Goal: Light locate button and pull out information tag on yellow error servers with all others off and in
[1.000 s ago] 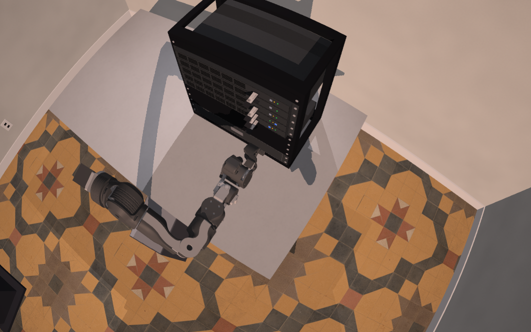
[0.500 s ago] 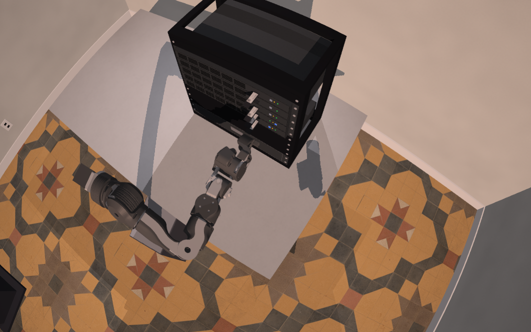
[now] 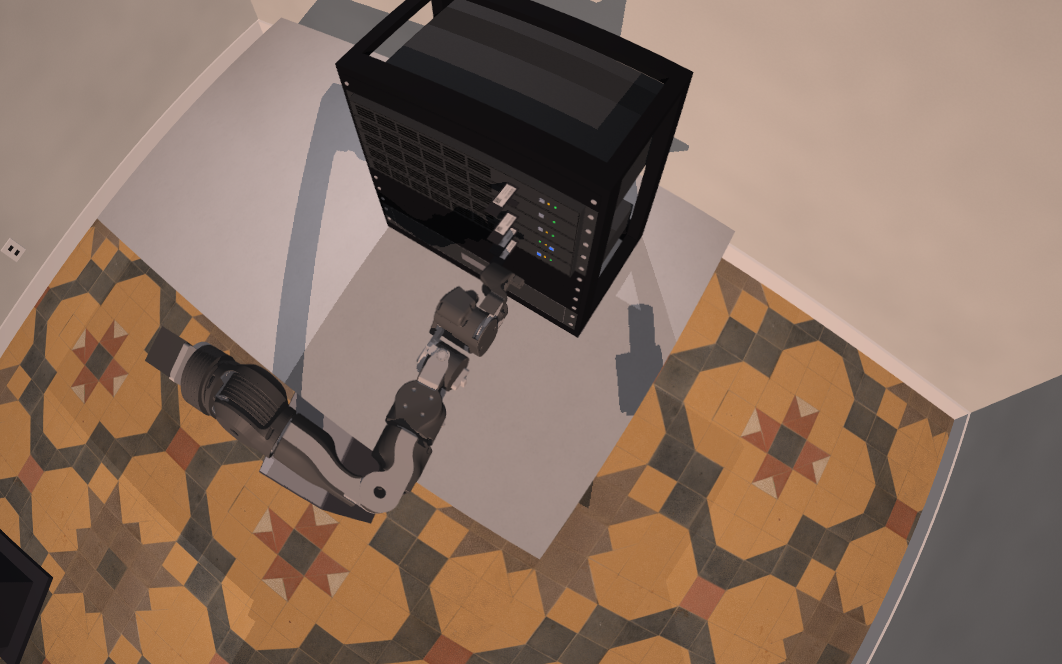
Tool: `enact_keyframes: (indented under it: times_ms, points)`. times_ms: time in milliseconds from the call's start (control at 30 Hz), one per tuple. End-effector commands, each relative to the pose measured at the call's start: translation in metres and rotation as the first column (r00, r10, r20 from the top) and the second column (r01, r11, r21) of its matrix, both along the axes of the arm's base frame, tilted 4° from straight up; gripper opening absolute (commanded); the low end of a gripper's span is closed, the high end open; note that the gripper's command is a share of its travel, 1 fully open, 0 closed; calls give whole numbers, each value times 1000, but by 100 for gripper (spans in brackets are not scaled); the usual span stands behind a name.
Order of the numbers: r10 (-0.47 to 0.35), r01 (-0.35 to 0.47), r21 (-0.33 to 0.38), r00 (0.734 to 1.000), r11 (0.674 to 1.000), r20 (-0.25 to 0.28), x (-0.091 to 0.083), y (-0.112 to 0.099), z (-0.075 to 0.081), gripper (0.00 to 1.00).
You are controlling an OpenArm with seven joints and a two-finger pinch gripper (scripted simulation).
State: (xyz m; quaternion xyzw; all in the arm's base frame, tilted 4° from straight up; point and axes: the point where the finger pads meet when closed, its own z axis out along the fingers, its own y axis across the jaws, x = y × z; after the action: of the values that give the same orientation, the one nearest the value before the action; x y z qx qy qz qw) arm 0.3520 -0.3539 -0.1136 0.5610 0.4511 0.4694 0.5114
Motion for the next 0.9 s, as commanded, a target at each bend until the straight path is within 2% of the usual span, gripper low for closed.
enact_keyframes:
  times_ms: [0, 300, 367, 867]
  points:
    - [1, -1, 0, 1000, 1000, -11, 2, 0, -2, 0]
    - [2, -2, 1, 1000, 1000, -11, 27, -4, -4, 0]
    - [2, -2, 1, 1000, 1000, -11, 27, -4, -4, 0]
    - [3, -3, 2, 1000, 1000, -18, 69, -10, -8, 0]
